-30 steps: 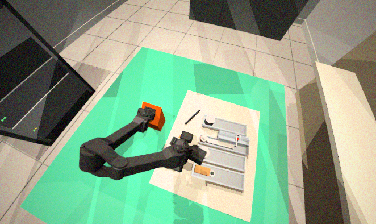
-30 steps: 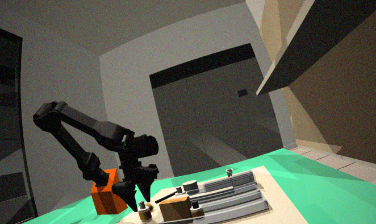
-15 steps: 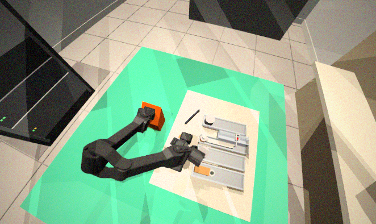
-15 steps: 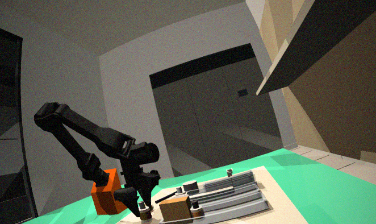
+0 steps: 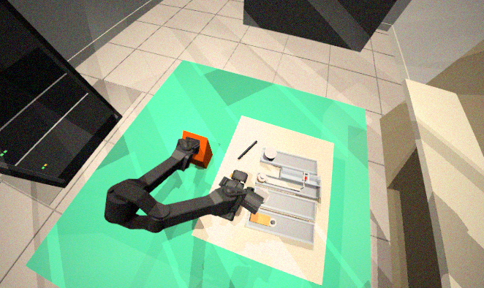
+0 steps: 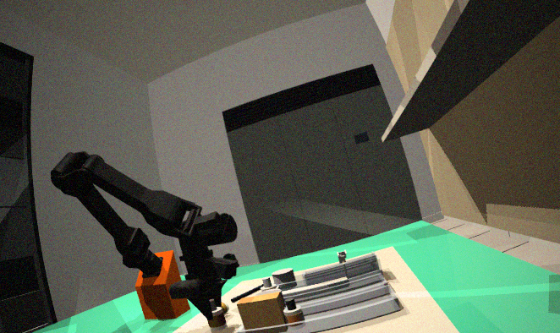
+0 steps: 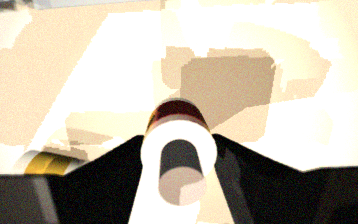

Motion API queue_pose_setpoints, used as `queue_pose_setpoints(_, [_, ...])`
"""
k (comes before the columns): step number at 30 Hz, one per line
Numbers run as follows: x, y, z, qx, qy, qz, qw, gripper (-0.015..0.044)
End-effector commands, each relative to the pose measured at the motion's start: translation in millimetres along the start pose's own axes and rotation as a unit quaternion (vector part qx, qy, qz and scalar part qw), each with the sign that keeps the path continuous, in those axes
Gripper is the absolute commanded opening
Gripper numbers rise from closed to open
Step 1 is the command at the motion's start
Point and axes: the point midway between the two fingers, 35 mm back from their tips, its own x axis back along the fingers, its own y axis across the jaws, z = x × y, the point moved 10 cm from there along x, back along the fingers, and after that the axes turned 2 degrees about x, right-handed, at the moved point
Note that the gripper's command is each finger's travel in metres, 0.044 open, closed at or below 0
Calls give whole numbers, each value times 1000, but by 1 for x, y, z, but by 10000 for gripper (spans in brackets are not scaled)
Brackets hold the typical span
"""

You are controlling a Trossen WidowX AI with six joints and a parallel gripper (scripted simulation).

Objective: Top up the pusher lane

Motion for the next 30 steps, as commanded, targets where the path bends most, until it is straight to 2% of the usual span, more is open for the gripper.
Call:
queue_pose_setpoints(1, [3,1,-1,1,0,-2,1000,33])
queue_pose_setpoints(3, [12,2,-2,0,-1,-5,1000,0])
queue_pose_setpoints(20, [103,5,9,1,0,-5,1000,0])
queue_pose_setpoints(30, [102,15,0,5,0,-4,1000,0])
